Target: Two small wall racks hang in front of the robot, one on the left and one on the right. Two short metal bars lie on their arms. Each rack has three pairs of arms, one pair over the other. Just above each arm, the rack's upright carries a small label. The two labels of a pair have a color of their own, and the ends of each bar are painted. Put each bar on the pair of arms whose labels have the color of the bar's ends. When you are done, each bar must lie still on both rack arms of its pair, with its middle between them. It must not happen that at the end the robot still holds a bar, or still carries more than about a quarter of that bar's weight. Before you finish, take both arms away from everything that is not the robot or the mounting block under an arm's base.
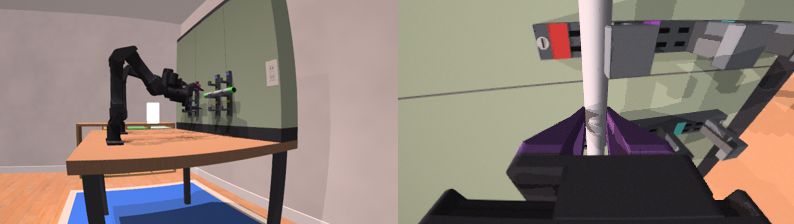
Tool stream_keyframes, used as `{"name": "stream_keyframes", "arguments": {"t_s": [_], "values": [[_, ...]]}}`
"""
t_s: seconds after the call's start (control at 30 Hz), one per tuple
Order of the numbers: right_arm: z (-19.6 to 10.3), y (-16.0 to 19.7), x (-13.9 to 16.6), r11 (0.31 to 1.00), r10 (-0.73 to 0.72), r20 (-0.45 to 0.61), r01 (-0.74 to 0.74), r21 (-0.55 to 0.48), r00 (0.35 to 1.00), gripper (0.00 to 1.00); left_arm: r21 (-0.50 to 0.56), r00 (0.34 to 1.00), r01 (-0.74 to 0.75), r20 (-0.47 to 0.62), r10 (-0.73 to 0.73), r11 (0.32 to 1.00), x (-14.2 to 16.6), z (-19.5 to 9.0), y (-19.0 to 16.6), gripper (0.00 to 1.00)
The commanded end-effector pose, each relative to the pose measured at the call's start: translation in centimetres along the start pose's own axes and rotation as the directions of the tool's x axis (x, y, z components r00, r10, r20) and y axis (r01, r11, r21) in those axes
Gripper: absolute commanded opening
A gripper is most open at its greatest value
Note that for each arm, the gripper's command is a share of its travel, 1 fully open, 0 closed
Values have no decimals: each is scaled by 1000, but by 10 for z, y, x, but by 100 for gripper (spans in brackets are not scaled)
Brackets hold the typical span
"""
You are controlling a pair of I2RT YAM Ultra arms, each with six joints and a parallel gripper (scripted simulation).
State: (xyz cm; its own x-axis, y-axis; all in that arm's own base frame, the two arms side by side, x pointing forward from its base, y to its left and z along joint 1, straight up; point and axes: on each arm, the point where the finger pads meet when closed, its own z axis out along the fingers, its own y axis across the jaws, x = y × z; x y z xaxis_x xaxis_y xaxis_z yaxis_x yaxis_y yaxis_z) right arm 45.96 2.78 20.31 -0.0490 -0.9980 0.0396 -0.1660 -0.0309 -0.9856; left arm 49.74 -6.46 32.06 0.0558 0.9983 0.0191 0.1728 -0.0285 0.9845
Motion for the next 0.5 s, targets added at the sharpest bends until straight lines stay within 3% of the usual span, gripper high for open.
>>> {"name": "stream_keyframes", "arguments": {"t_s": [0.0, 0.47], "values": [[-6, -16, 0, 999, 19, -1, -19, 37, 1000, 100, -172, 1000, 22, 8, -21, 985, -3, -12, 55, 0], [-6, -16, 0, 999, 19, -1, -19, 37, 1000, 100, -172, 1000, 22, 8, -21, 985, -3, -11, 51, 0]]}}
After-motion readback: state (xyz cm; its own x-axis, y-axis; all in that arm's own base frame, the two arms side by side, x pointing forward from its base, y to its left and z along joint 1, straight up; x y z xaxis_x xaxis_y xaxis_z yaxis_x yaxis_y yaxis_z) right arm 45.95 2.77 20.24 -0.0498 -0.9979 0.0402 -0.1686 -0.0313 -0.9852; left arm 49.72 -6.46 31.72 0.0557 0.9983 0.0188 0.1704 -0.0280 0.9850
